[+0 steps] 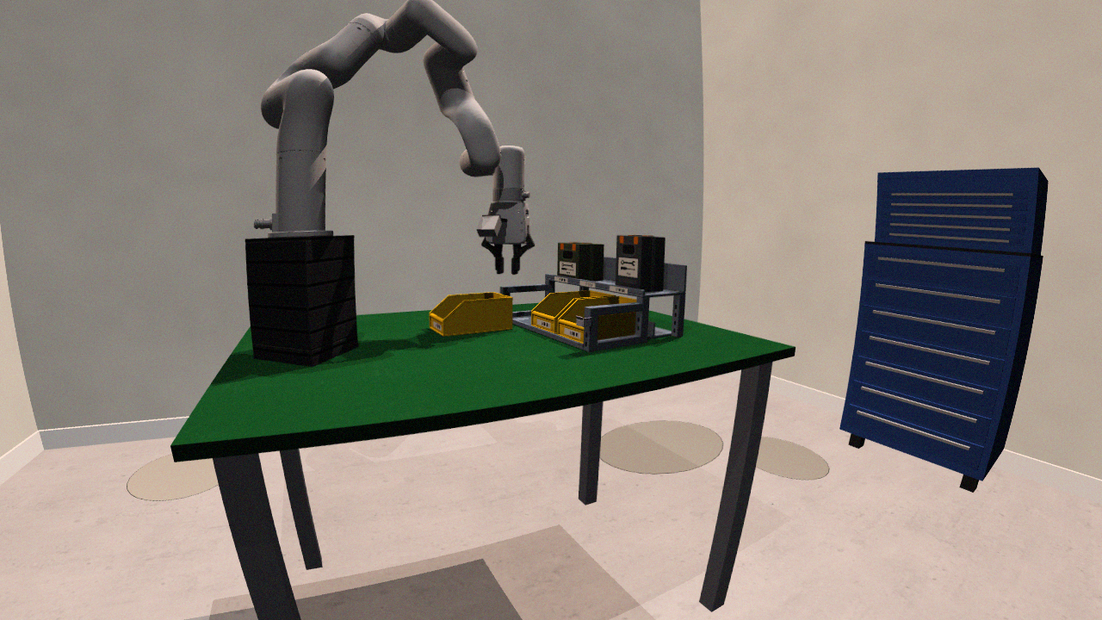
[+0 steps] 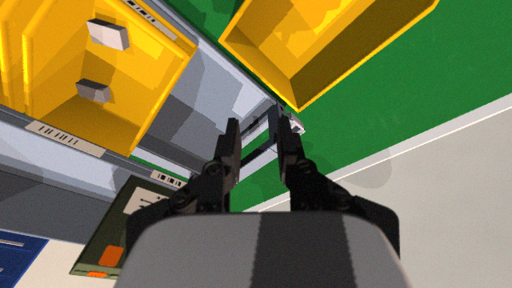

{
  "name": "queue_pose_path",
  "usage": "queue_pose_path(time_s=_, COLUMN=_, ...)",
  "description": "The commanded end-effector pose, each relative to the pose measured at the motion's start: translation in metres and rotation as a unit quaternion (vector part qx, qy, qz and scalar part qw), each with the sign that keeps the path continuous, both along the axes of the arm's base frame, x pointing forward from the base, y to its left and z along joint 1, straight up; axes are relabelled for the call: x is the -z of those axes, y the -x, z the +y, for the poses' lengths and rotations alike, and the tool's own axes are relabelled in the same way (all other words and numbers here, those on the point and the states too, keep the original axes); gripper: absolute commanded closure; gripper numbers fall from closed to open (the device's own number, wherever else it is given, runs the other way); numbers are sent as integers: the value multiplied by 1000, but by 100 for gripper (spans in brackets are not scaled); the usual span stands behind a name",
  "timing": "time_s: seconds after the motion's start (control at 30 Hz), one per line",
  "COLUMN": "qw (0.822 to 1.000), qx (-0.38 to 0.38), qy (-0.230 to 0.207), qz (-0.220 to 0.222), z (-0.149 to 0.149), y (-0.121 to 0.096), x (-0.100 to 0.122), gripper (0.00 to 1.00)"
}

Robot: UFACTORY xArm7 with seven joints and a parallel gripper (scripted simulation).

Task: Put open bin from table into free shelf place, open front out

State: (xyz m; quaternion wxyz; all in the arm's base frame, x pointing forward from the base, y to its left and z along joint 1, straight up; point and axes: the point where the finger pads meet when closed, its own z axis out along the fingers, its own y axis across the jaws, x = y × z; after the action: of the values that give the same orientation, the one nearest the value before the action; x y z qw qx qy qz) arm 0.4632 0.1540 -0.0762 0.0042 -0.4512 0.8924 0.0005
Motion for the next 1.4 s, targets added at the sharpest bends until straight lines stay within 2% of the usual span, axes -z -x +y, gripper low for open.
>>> queue_pose_path(time_s=0.0, qw=1000, qx=-2, qy=-1, qz=0, z=0, y=-2, x=-1, gripper=67)
queue_pose_path(time_s=0.17, qw=1000, qx=-2, qy=-1, qz=0, z=0, y=-2, x=-1, gripper=67)
queue_pose_path(time_s=0.33, qw=991, qx=-131, qy=0, qz=-1, z=-5, y=6, x=-1, gripper=67)
queue_pose_path(time_s=0.73, qw=991, qx=-131, qy=0, qz=-1, z=-5, y=6, x=-1, gripper=67)
queue_pose_path(time_s=0.9, qw=966, qx=-259, qy=1, qz=-2, z=-8, y=10, x=-1, gripper=67)
queue_pose_path(time_s=1.3, qw=966, qx=-259, qy=1, qz=-2, z=-8, y=10, x=-1, gripper=67)
queue_pose_path(time_s=1.37, qw=951, qx=-308, qy=1, qz=-2, z=-9, y=11, x=-1, gripper=67)
